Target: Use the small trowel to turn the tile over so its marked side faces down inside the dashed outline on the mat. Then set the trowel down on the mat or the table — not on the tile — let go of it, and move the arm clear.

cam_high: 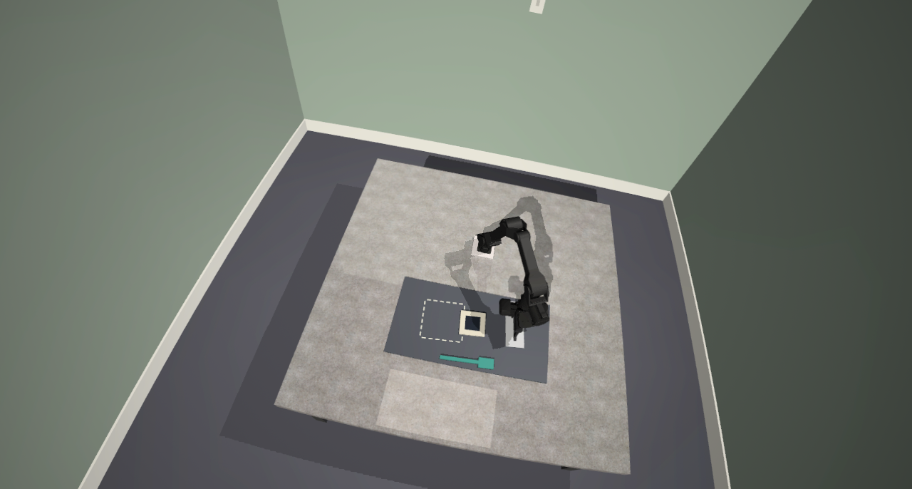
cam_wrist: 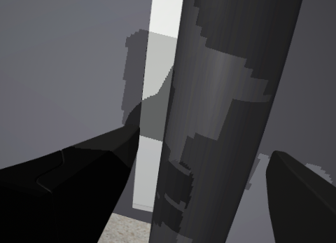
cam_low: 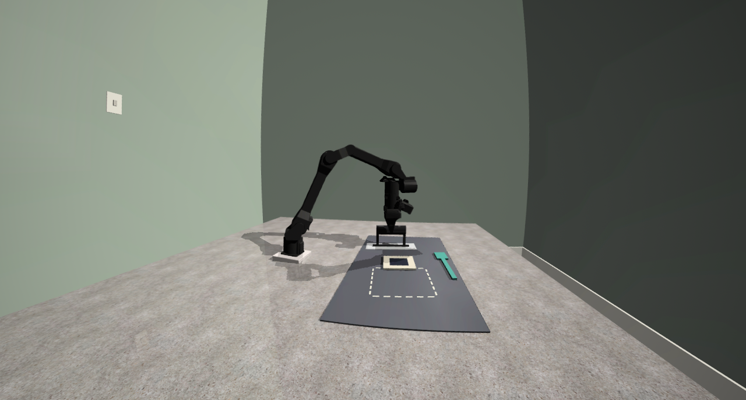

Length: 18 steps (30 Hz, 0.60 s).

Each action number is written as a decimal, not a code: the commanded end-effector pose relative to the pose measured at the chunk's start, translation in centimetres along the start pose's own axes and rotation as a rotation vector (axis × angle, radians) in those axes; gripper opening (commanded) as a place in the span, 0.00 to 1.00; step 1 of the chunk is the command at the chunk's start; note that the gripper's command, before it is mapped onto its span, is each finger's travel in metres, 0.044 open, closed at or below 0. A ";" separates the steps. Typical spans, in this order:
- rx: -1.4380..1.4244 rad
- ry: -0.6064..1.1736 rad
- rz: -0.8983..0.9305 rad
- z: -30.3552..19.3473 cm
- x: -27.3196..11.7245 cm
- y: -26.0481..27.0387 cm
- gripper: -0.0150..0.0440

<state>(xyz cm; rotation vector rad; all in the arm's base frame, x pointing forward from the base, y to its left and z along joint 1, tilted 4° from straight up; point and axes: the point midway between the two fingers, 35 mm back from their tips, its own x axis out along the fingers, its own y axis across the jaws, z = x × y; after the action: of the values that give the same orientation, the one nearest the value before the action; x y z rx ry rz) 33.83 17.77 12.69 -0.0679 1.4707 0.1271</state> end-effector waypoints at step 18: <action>0.004 0.002 0.003 -0.1 0.2 0.0 0.47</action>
<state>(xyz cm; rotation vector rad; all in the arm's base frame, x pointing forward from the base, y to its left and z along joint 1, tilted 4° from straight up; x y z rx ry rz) 33.80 17.74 12.49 -0.0668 1.4725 0.1257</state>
